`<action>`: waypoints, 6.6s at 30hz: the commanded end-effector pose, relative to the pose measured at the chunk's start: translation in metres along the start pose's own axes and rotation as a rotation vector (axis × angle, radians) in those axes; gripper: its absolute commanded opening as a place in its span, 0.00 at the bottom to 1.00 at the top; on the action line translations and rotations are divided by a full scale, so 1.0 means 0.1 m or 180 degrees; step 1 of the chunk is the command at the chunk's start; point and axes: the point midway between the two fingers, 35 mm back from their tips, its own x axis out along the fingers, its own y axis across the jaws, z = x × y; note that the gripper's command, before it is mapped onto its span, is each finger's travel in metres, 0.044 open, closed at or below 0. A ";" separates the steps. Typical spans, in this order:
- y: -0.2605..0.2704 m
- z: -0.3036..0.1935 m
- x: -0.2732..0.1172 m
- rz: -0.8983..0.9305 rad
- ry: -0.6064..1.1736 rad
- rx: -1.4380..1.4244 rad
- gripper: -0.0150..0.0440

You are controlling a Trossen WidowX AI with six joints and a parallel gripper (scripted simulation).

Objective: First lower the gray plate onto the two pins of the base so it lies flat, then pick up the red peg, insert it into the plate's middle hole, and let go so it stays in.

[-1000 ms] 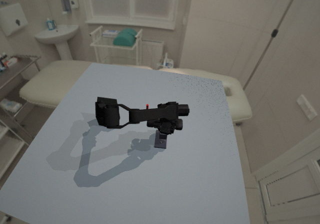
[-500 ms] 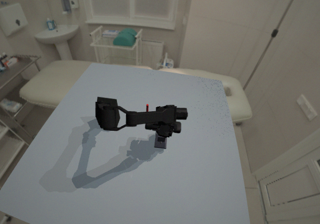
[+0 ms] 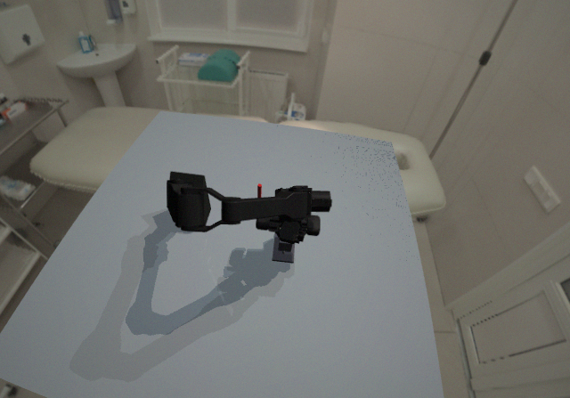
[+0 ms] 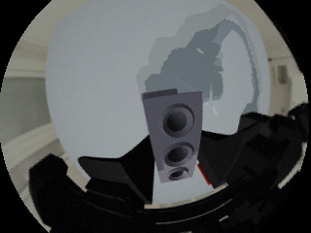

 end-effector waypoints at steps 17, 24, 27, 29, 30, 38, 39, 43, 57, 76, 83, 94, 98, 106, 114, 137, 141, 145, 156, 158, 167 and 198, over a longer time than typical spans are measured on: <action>0.00 0.01 0.26 0.0001 -0.0019 -0.0013 0.25; 0.00 0.01 0.38 0.0000 -0.0021 -0.0014 0.25; 0.01 0.02 0.34 0.0009 -0.0005 0.0012 0.25; 0.01 0.02 0.34 0.0009 -0.0005 0.0012 0.25; 0.01 0.02 0.34 0.0009 -0.0005 0.0012 0.25; 0.01 0.02 0.34 0.0009 -0.0005 0.0012 0.52; 0.01 0.02 0.34 0.0009 -0.0005 0.0012 0.57; 0.01 0.02 0.34 0.0009 -0.0005 0.0012 0.74; 0.07 -0.02 -0.23 0.0006 0.0021 -0.0002 1.00; -0.47 -1.32 -0.89 0.0024 0.0113 -0.0901 1.00; -1.12 -1.99 -0.81 -0.0002 0.0040 -0.1526 1.00; -1.13 -1.97 -0.47 -0.0001 0.0035 -0.1525 1.00; -1.13 -1.96 -0.37 -0.0002 0.0033 -0.1524 1.00; -1.13 -1.97 -0.26 -0.0001 0.0033 -0.1524 1.00; -1.13 -1.97 -0.13 -0.0001 0.0032 -0.1524 1.00; -1.14 -1.95 0.19 -0.0003 0.0021 -0.1522 0.96; -1.14 -1.95 0.19 -0.0003 0.0021 -0.1522 0.78; -1.14 -1.95 0.19 -0.0003 0.0021 -0.1522 0.60; -1.14 -1.95 0.19 -0.0003 0.0021 -0.1522 0.28; -1.14 -1.95 0.19 -0.0003 0.0021 -0.1522 0.25; -1.12 -1.97 0.03 0.0001 0.0031 -0.1524 0.25; -0.91 -1.84 -0.55 0.0008 0.0058 -0.1558 0.25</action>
